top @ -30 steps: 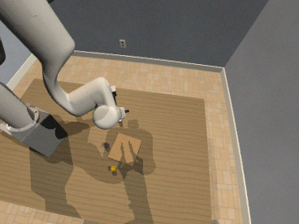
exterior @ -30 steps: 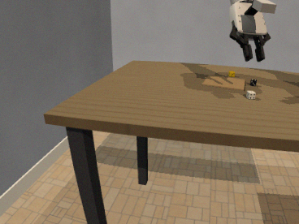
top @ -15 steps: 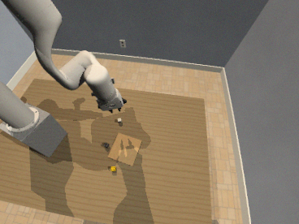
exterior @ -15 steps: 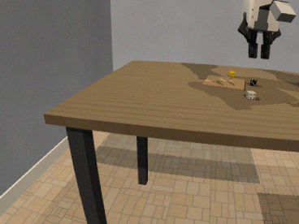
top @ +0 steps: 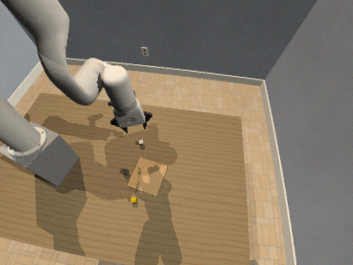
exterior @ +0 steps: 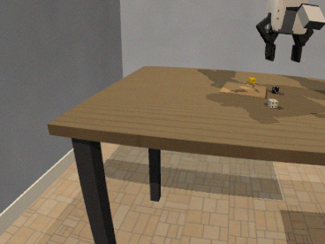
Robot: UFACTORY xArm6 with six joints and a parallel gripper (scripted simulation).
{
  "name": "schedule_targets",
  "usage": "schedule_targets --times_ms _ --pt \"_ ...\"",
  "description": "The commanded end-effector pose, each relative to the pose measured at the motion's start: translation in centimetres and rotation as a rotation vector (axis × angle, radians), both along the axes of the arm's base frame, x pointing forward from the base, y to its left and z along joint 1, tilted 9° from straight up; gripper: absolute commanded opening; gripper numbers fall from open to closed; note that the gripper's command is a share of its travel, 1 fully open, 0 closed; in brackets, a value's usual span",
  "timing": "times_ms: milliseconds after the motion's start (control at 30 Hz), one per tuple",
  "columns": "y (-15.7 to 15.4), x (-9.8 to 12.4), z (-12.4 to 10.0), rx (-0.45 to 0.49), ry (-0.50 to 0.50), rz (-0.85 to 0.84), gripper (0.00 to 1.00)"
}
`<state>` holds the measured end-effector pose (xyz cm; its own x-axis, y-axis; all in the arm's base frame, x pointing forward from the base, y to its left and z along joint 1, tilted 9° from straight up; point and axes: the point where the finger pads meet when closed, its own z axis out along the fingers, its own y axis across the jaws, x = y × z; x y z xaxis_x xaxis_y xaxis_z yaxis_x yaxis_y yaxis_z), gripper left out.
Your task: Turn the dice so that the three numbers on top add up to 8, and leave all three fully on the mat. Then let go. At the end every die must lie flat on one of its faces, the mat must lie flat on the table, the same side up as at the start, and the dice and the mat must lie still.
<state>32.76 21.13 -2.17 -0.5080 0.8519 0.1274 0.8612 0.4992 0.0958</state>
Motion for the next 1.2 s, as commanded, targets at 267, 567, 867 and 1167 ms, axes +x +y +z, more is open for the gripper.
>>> schedule_targets --times_ms 267,567,867,1167 --pt "0.1 0.1 0.1 -0.009 -0.001 0.013 1.0" --pt "0.1 0.3 -0.7 -0.011 -0.044 0.291 1.0" --pt "0.0 0.5 -1.4 -0.014 -0.083 0.538 1.0" --pt "-0.1 0.7 -2.3 -0.018 -0.13 0.834 1.0"
